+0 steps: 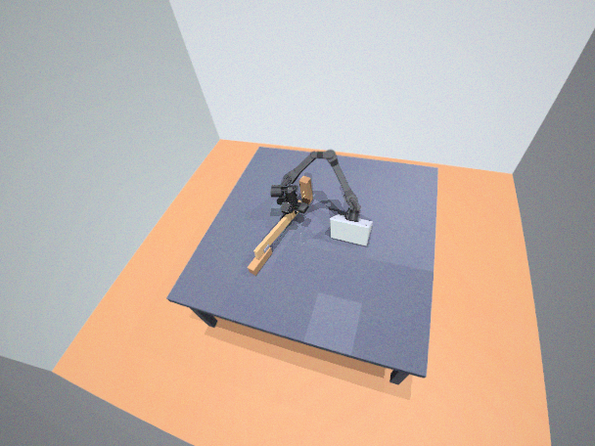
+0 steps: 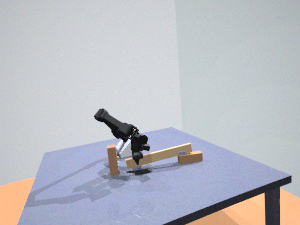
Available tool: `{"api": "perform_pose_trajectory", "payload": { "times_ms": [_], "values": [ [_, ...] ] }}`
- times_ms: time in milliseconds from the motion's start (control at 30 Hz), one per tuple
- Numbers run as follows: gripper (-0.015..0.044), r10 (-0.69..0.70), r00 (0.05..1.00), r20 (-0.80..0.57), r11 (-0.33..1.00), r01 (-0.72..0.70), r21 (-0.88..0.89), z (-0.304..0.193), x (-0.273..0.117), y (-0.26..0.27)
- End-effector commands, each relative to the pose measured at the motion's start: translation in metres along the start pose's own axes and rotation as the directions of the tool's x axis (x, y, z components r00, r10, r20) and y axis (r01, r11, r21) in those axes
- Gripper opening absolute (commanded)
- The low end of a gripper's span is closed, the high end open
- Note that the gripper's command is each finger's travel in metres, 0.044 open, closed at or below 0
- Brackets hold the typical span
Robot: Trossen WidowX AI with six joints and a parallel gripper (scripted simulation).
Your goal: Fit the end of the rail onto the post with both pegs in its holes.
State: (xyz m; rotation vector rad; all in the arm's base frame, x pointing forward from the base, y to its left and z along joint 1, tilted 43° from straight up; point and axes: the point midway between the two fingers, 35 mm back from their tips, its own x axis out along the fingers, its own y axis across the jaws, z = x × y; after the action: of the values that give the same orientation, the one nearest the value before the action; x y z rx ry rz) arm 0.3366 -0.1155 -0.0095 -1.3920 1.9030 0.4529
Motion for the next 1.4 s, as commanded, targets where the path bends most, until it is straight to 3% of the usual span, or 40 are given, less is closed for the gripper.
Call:
{"api": "perform_pose_trajectory", "payload": {
  "times_ms": [0,1367],
  "values": [
    [0.0000,-0.012,1.000,0.014,1.000,0.012,0.005,0.001,-0.008,-0.004],
    [0.0000,-0.012,1.000,0.014,1.000,0.012,0.005,0.001,-0.029,-0.003]
  ]
}}
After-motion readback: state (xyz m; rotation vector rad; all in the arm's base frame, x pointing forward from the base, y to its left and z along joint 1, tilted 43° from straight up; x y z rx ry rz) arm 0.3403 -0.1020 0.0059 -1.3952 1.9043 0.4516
